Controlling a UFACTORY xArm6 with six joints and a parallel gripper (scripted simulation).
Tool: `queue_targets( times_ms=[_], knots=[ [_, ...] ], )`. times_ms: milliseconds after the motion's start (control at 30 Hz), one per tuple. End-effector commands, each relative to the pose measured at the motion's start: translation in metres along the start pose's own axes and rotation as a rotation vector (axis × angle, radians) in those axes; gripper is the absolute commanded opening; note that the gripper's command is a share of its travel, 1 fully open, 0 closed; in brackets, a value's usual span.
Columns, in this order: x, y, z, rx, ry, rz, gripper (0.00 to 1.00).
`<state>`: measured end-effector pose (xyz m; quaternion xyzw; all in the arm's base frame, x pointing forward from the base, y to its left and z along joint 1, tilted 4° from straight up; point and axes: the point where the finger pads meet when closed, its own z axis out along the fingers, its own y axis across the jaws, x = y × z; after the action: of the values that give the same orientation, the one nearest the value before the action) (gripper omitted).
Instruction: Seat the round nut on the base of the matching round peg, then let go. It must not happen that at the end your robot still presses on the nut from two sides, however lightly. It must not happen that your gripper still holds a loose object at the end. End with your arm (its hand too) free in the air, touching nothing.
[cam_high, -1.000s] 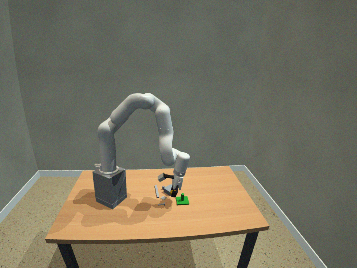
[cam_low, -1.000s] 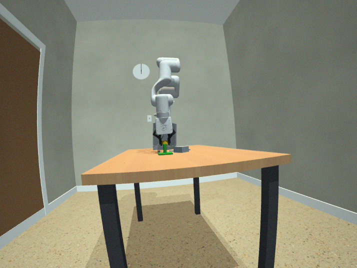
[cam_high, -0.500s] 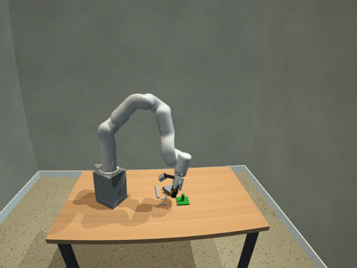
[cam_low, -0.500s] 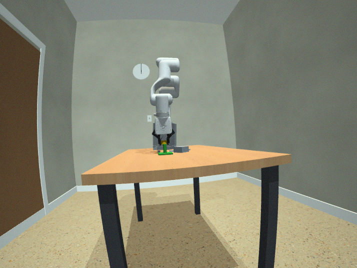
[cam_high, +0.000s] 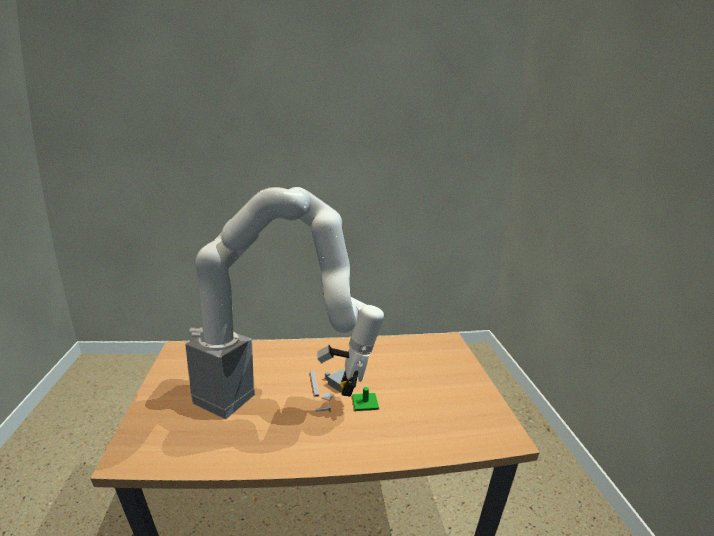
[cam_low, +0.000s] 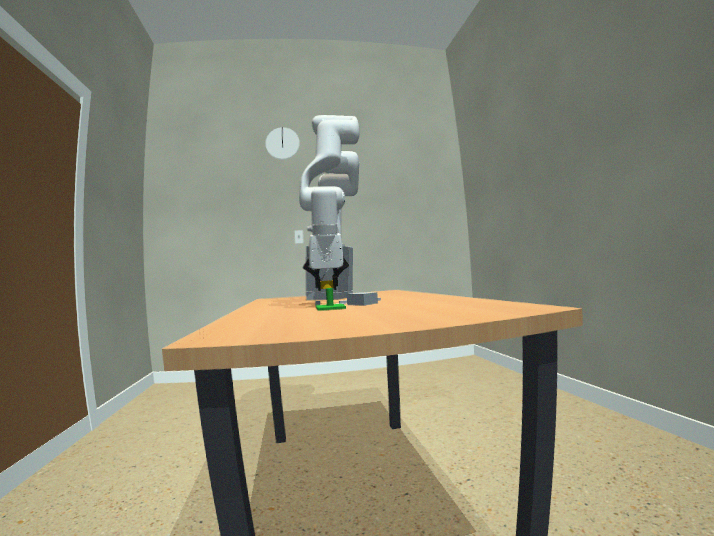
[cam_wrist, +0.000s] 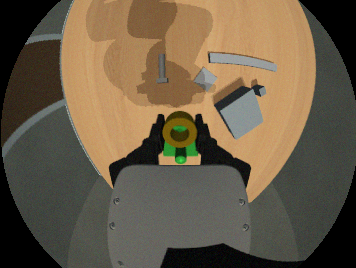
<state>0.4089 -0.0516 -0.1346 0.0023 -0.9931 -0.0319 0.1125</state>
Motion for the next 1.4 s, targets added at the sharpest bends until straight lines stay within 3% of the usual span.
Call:
queue_targets(
  times_ms=[0,567,967,1267,1300,1367],
  knots=[
    [-0.001,0.0,-0.001,0.001,-0.002,0.0,0.0],
    [-0.004,-0.001,0.006,0.002,-0.002,0.0,0.0],
    [-0.013,-0.001,0.041,0.002,-0.002,0.0,0.0],
    [-0.014,-0.001,0.047,0.002,-0.002,0.0,0.0],
    [-0.014,-0.001,0.047,0.002,-0.002,0.0,1.0],
    [-0.014,-0.001,0.047,0.002,-0.002,0.0,1.0]
  ],
)
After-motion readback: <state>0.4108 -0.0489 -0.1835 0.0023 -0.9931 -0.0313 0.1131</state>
